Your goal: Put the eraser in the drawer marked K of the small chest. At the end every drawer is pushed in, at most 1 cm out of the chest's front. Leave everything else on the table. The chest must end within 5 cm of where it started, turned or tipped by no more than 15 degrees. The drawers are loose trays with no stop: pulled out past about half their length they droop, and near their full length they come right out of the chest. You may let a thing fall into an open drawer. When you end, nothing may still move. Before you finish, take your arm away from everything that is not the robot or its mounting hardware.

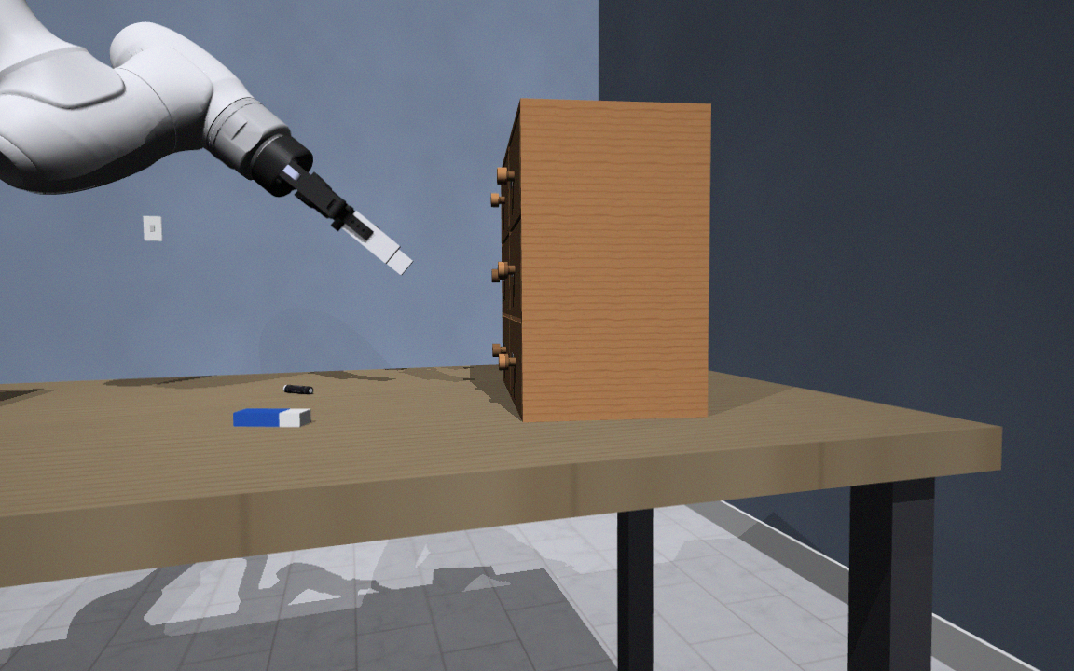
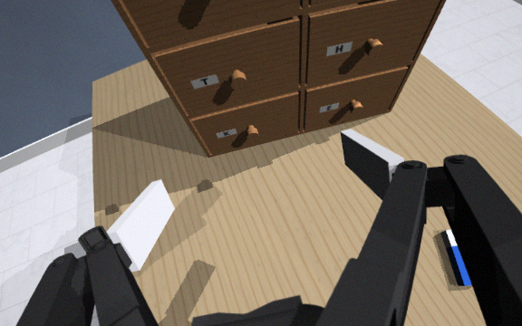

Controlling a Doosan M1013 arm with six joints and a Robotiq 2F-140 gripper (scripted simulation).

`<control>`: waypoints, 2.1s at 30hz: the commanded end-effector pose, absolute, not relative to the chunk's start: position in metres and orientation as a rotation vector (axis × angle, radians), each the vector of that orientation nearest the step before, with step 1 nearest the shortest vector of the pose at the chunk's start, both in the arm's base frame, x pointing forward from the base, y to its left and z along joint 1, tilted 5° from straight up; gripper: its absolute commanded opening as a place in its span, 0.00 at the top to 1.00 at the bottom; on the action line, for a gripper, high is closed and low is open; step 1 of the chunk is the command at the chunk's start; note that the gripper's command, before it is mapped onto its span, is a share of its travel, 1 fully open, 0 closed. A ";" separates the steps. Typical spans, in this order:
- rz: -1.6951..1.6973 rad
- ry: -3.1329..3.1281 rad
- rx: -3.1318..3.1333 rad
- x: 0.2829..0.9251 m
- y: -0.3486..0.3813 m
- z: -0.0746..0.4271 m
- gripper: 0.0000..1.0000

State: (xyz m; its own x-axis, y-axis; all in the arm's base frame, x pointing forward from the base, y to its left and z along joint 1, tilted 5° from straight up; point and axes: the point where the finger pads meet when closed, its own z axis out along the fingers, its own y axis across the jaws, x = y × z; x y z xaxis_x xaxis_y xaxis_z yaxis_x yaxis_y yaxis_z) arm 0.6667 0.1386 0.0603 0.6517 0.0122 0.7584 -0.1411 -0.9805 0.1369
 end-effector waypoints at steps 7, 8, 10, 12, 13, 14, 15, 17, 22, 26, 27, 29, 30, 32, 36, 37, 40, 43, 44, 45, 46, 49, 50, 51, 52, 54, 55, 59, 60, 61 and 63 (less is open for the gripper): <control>1.703 -0.083 2.472 0.673 0.131 0.049 0.00; 1.706 -0.083 2.470 0.673 0.131 0.048 0.00; 1.711 -0.082 2.467 0.673 0.131 0.048 0.00; 1.712 -0.082 2.466 0.673 0.131 0.048 0.00; 1.712 -0.082 2.466 0.673 0.131 0.048 0.00; 1.712 -0.082 2.466 0.673 0.131 0.048 0.80; 1.712 -0.082 2.466 0.673 0.131 0.048 0.80; 1.712 -0.082 2.466 0.673 0.131 0.048 0.80; 1.712 -0.082 2.466 0.673 0.131 0.048 0.80; 1.712 -0.082 2.466 0.673 0.131 0.048 0.80; 1.712 -0.082 2.466 0.673 0.131 0.048 0.80; 1.712 -0.082 2.466 0.673 0.131 0.048 0.80; 1.712 -0.082 2.466 0.673 0.131 0.048 0.80; 1.712 -0.082 2.466 0.673 0.131 0.048 0.80; 1.712 -0.082 2.466 0.673 0.131 0.048 0.80; 1.712 -0.082 2.466 0.673 0.131 0.048 0.80; 1.712 -0.082 2.466 0.675 0.130 0.046 0.80; 1.712 -0.082 2.466 0.678 0.130 0.041 0.80; 1.712 -0.082 2.466 0.679 0.129 0.038 0.80; 1.712 -0.082 2.466 0.681 0.129 0.035 0.80; 1.712 -0.082 2.466 0.683 0.128 0.032 0.80; 1.712 -0.082 2.466 0.691 0.126 0.019 0.80; 1.712 -0.082 2.466 0.691 0.126 0.019 0.80; 1.712 -0.082 2.466 0.691 0.126 0.019 0.80; 1.712 -0.082 2.466 0.694 0.125 0.014 0.80; 1.712 -0.082 2.466 0.700 0.124 0.004 0.80; 1.712 -0.082 2.466 0.704 0.123 -0.001 0.80; 1.712 -0.082 2.466 0.717 0.120 -0.022 0.80; 1.712 -0.082 2.466 0.720 0.119 -0.027 0.80; 1.712 -0.082 2.466 0.722 0.118 -0.032 0.80; 1.712 -0.082 2.466 0.727 0.117 -0.040 0.80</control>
